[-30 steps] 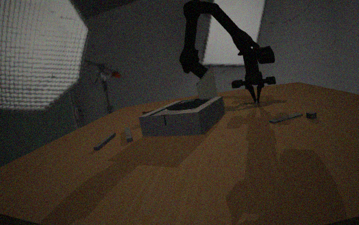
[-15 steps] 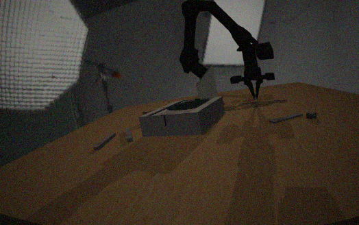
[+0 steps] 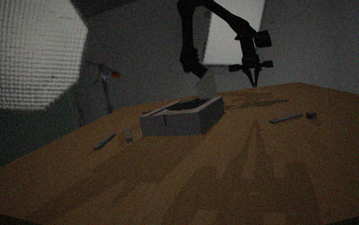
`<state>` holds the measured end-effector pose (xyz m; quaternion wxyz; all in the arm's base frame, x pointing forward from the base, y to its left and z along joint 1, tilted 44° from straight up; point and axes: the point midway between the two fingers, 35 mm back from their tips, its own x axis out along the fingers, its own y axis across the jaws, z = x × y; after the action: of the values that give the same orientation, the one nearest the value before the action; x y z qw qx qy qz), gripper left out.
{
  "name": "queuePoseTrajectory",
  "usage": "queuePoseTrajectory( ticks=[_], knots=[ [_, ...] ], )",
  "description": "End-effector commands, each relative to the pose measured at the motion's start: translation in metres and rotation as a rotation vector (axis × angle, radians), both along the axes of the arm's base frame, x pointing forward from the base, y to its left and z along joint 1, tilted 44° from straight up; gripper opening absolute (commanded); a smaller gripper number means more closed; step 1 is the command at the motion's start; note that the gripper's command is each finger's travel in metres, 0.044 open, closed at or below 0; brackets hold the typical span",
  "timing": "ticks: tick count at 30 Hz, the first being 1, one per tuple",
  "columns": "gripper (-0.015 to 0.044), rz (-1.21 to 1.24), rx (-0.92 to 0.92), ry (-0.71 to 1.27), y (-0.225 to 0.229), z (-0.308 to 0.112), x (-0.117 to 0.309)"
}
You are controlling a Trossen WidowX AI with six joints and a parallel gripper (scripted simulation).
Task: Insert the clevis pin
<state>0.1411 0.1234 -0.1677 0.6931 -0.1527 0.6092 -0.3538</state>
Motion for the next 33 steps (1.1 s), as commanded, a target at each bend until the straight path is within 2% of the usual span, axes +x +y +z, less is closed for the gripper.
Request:
queuePoseTrajectory(
  ticks=[1,8,33],
  knots=[
    [0.0000,-0.004,0.000,-0.004,0.000,0.000,0.000],
    [0.0000,-0.150,0.001,-0.132,-0.006,0.009,0.001],
    [0.0000,-0.185,0.001,-0.165,-0.024,-0.012,0.000]
  ],
)
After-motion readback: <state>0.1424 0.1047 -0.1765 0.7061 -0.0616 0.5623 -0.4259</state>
